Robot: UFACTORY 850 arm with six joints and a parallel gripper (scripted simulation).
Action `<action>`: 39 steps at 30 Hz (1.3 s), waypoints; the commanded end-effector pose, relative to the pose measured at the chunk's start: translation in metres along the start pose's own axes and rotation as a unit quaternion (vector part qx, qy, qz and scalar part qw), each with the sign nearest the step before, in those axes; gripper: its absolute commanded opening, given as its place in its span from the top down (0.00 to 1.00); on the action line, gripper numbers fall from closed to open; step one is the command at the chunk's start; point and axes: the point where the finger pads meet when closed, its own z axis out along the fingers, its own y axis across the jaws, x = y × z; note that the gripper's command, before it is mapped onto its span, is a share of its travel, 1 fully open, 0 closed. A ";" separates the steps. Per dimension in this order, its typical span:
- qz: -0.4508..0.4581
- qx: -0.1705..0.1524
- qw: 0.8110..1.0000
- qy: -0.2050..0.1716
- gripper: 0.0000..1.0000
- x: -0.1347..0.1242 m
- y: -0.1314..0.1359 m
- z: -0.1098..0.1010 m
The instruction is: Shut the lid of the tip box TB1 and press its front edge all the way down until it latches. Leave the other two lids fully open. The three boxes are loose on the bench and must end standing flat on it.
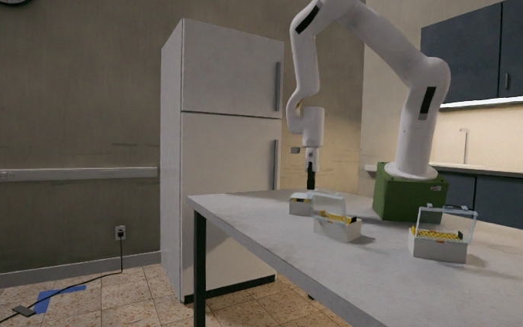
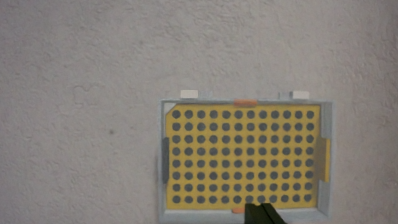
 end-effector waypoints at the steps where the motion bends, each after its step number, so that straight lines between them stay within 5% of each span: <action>1: 0.000 0.000 1.000 0.000 1.00 0.001 0.000 -0.007; 13: 0.000 0.000 1.000 0.000 1.00 0.001 0.000 -0.023; 39: 0.000 0.000 1.000 0.000 1.00 0.001 0.000 -0.022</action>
